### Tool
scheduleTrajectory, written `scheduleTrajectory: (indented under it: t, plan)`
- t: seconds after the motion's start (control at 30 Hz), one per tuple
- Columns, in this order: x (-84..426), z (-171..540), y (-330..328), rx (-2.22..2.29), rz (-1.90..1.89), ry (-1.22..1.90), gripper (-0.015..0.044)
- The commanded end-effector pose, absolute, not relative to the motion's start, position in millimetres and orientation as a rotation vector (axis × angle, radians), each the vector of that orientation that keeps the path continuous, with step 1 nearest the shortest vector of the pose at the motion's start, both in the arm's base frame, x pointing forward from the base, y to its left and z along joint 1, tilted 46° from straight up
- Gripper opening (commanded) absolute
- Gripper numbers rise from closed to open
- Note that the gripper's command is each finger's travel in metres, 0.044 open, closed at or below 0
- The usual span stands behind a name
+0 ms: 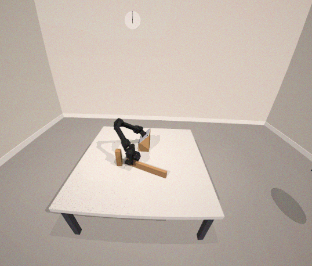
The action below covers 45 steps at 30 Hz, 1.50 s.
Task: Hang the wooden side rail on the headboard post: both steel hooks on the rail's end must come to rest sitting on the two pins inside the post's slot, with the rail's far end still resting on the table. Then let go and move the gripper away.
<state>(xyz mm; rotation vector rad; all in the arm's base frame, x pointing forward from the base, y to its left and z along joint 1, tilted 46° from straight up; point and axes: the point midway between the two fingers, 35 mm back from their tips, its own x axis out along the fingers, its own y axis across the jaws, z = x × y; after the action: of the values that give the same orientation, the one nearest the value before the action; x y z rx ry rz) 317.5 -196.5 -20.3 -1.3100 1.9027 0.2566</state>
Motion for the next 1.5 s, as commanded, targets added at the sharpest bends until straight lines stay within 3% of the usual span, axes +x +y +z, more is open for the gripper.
scheduleTrajectory:
  t: [0.0, 1.47]
  plan:
    - [317.1, -20.5, -196.2, -1.342, 0.299, 1.912, 0.0000]
    - [310.8, -22.5, -192.4, -1.576, 0.680, 1.919, 0.0000]
